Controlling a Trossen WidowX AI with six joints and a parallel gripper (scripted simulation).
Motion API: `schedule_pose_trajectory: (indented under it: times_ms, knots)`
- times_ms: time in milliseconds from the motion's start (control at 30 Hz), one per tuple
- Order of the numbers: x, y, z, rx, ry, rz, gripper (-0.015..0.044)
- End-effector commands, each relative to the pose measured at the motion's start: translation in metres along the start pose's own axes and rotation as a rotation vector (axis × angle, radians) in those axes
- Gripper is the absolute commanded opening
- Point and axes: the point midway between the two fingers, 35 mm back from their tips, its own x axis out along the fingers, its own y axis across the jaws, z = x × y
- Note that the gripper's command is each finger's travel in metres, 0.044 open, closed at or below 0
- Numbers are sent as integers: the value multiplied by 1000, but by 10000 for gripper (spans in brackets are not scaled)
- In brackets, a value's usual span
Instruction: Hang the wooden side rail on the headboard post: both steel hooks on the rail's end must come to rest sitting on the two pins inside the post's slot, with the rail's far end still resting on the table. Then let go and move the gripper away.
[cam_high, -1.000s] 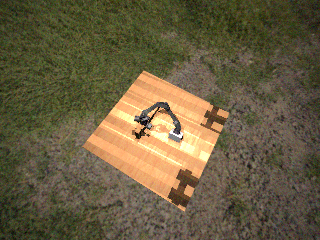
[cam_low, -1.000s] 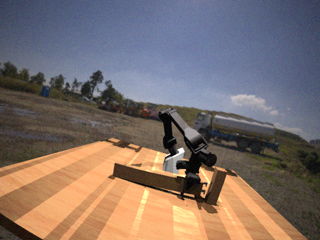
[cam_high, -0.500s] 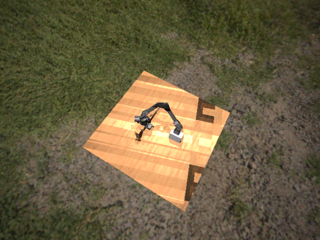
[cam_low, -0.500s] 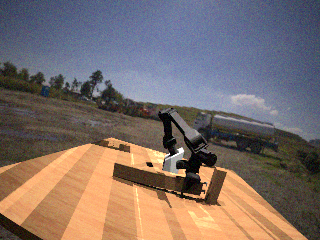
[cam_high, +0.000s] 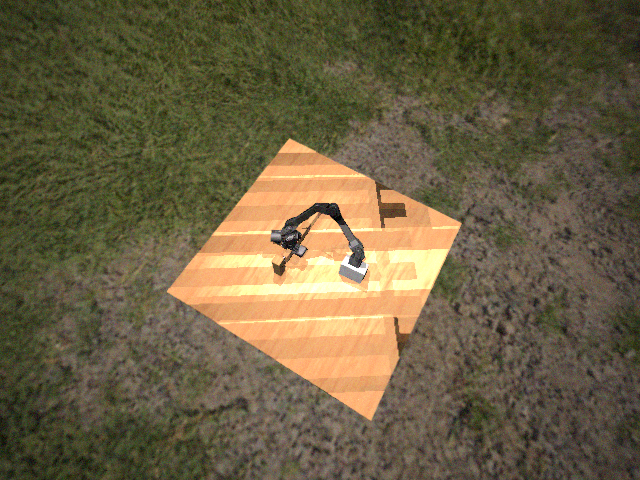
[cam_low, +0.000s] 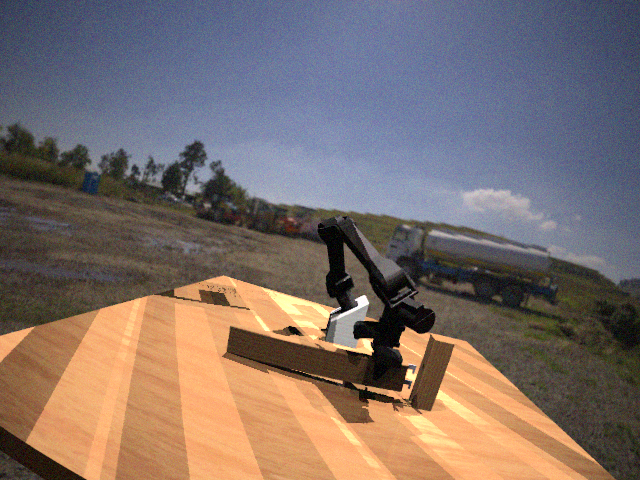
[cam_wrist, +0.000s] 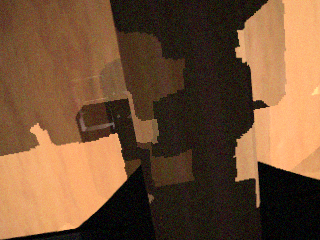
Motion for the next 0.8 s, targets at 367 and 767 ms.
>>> schedule_pose_trajectory:
  times_ms: [367,767]
  knots:
    - [-6,1,-6,-4,8,12,0]
    - [-6,0,-8,-4,8,12,0]
